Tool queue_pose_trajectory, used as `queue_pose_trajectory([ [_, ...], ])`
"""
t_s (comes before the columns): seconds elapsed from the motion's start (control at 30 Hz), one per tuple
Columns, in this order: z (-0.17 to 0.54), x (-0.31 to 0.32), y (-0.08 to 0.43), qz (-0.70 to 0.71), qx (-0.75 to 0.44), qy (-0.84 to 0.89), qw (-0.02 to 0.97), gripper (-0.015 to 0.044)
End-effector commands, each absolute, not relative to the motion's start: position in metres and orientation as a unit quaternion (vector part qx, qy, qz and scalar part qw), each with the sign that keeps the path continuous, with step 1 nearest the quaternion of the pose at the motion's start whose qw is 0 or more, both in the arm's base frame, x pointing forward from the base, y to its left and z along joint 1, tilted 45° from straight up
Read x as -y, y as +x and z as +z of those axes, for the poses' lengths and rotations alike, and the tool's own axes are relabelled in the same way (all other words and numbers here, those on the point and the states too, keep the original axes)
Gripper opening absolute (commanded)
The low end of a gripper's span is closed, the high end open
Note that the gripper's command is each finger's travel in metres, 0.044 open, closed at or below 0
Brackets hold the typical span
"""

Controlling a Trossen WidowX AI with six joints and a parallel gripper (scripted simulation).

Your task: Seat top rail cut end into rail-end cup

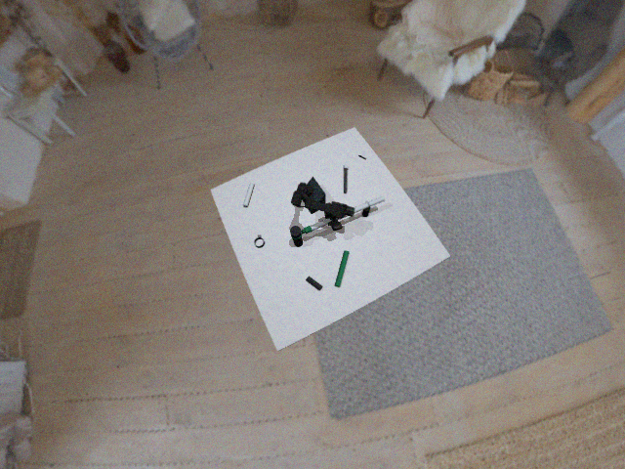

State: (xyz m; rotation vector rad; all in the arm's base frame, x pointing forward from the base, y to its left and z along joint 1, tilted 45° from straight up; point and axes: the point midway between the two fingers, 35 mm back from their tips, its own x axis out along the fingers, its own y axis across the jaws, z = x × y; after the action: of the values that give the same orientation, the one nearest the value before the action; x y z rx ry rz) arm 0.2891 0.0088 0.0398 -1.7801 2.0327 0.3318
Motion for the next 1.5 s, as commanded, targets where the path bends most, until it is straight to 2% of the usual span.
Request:
queue_pose_trajectory([
  [0.0,0.045,-0.007,0.290,0.117,-0.728,-0.643,0.207,0.0000],
  [1.4,0.055,0.004,0.287,0.120,-0.731,-0.639,0.208,0.0000],
  [1.47,0.055,0.004,0.287,0.120,-0.731,-0.639,0.208,0.0053],
])
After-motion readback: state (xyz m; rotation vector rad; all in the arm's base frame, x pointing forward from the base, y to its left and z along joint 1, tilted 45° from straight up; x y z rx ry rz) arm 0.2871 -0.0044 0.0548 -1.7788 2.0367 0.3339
